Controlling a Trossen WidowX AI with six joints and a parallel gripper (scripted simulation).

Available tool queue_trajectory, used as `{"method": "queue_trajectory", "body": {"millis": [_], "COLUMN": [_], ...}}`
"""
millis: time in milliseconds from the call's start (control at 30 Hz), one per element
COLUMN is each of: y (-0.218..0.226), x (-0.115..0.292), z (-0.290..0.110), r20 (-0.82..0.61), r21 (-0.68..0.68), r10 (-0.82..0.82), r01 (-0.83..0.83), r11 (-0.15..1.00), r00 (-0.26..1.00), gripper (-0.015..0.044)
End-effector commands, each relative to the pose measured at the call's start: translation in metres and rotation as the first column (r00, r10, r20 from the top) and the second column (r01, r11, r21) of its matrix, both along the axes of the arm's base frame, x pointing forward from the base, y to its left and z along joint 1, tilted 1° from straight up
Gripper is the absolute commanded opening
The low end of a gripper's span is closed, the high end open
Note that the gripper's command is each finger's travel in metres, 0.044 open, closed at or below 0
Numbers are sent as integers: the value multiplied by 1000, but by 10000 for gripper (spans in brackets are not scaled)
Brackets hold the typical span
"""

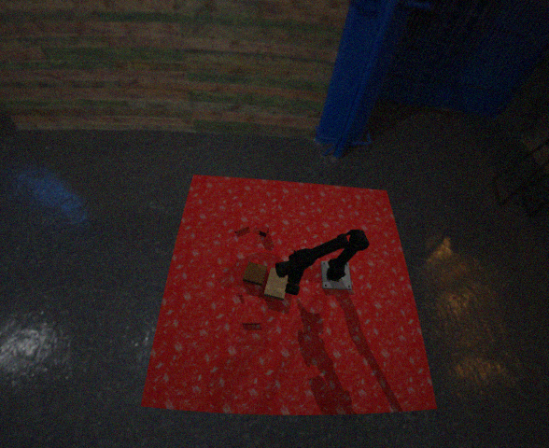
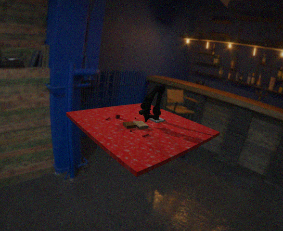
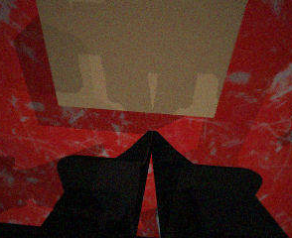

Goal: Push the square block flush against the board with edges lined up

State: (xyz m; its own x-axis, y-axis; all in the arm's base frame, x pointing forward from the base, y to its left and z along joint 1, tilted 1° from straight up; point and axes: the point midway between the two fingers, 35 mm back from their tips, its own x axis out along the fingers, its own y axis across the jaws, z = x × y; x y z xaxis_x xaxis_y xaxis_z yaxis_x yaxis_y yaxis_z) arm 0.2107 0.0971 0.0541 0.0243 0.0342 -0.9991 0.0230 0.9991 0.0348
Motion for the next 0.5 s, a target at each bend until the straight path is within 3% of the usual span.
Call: {"method": "queue_trajectory", "body": {"millis": [0,467], "y": [-3,-2], "x": [-6,9], "z": [-28,-26], "r20": [-23,-22], "r21": [-14,-14], "r10": [-6,-6], "r01": [5,5], "r11": [1000,1000], "r00": [1000,1000], "gripper": [0,0]}}
